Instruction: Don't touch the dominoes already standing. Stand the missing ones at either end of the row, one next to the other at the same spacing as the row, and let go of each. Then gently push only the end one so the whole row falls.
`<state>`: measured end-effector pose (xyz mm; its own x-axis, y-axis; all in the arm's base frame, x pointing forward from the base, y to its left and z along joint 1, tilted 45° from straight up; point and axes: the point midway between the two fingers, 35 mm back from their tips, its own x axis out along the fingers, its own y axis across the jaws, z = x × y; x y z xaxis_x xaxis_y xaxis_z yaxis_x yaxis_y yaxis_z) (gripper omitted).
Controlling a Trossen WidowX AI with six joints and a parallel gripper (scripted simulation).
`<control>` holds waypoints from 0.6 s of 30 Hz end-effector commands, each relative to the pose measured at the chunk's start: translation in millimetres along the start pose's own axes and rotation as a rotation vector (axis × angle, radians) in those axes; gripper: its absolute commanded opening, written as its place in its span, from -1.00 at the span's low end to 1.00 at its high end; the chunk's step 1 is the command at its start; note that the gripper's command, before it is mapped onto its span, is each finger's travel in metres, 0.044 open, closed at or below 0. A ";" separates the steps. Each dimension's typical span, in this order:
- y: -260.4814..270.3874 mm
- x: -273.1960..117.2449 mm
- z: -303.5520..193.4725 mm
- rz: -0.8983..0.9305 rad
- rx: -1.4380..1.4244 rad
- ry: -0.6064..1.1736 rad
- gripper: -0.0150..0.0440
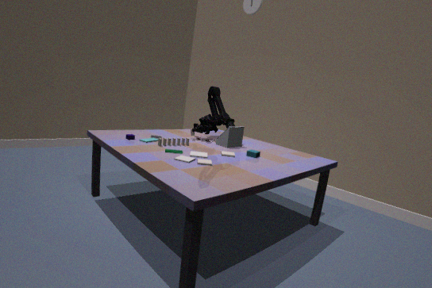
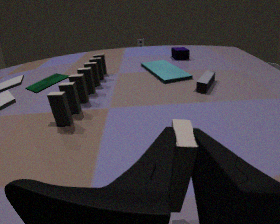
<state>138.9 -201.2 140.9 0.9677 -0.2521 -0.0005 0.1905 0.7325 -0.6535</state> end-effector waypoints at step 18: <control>10.3 4.8 -28.3 0.016 -0.029 0.000 -0.39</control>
<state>140.4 -210.4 115.9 0.9701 -0.2426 -0.0111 0.1742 0.7268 -0.6644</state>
